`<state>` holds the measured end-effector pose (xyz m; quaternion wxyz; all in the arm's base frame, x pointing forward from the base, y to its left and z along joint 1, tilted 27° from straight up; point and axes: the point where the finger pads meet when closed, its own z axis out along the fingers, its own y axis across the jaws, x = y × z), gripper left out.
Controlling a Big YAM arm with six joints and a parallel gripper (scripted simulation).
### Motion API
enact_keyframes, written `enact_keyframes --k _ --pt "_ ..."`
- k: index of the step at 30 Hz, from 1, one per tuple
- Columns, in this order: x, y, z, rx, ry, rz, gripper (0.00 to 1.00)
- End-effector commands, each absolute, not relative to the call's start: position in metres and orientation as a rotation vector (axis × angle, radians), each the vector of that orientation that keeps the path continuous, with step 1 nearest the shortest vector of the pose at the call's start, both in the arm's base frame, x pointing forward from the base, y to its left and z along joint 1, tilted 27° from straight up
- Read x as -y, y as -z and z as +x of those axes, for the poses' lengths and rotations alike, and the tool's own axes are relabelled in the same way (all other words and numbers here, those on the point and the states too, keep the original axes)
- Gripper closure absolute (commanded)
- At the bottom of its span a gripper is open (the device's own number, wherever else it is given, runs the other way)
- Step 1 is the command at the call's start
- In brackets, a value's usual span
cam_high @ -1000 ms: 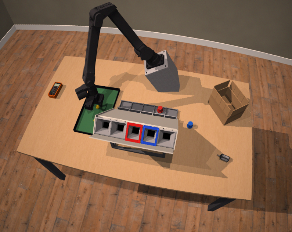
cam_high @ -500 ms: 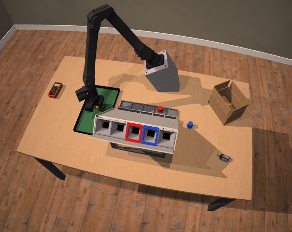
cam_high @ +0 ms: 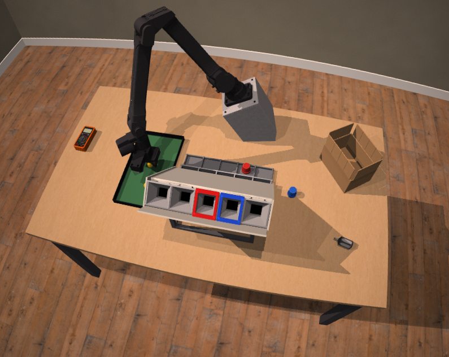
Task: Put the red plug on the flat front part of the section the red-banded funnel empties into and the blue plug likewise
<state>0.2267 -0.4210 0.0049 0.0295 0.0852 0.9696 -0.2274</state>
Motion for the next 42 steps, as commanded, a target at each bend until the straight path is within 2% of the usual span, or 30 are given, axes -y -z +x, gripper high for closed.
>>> enact_keyframes --k 1,15,16,42 --pt "0.4334 -0.0172 0.2344 -2.956 0.743 0.248 0.44" --pt "0.4334 -0.0172 0.2344 -2.956 0.743 0.248 0.44" --pt "0.4334 -0.0172 0.2344 -2.956 0.743 0.248 1.00" --pt "0.4334 -0.0172 0.2344 -2.956 0.743 0.249 1.00"
